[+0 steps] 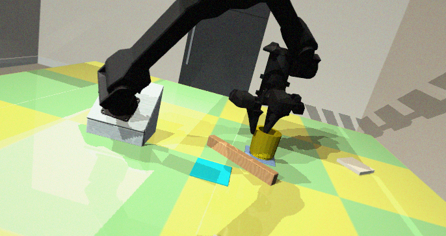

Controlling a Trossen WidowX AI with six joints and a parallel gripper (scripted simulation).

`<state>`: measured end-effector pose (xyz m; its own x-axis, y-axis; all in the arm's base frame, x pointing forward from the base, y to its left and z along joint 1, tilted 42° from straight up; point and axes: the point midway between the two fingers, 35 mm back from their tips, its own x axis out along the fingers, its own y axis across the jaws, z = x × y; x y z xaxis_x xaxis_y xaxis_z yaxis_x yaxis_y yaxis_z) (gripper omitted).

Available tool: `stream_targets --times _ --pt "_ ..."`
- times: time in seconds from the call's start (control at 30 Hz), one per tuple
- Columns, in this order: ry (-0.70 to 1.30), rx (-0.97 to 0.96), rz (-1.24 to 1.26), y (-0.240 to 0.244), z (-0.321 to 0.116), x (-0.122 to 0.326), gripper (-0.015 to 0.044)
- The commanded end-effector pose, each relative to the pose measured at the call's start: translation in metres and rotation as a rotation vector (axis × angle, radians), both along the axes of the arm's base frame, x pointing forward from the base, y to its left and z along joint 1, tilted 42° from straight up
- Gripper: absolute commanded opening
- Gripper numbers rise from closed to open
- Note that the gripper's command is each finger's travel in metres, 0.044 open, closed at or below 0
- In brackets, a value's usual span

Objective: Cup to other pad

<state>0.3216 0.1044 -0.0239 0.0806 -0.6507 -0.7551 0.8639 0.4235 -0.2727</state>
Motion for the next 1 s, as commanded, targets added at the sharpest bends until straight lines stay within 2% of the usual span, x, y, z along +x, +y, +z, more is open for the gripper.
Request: stream_targets --times 0.0,0.7,0.97 --pt "0.008 -0.01 0.005 -0.007 -0.007 -0.001 0.0167" --pt "0.007 -0.012 0.005 -0.02 -0.02 -0.001 0.0167" --pt "0.004 -0.005 0.0 -0.018 -0.019 0.0 0.0113"
